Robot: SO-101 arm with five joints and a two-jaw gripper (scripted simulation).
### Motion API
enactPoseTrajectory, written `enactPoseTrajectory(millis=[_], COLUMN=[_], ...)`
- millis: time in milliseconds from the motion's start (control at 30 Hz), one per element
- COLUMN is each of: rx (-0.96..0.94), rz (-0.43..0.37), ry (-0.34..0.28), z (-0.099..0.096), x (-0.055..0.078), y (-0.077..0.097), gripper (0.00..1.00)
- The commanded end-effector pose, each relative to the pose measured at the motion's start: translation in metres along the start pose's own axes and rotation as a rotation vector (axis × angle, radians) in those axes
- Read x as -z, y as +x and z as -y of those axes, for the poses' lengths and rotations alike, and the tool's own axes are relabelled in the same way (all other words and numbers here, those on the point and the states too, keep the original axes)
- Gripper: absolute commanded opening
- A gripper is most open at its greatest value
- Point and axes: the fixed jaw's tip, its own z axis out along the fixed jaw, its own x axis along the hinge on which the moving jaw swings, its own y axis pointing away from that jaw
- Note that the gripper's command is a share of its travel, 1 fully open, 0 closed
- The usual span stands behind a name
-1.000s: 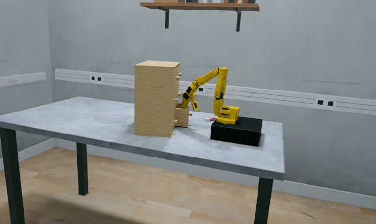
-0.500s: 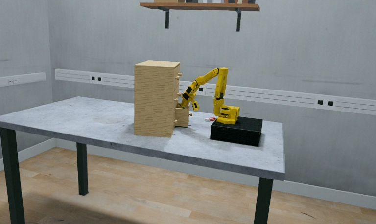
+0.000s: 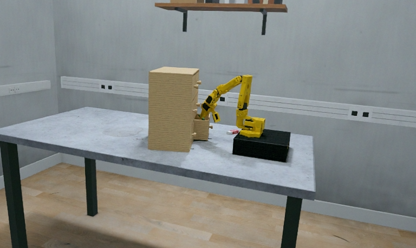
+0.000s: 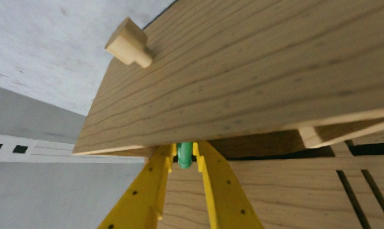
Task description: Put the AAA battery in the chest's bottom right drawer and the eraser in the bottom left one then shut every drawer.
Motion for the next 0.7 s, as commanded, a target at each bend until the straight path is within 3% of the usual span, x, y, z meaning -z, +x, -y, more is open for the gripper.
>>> enactPoseTrajectory(millis=[0,667], rx=[0.001,0.001], rz=[0.026,0.026], ry=[-0.002,-0.002], z=[-0.0013,-0.0013], x=[-0.0029,-0.0029], y=[-0.0072,-0.0072], gripper=[0.00,0.06])
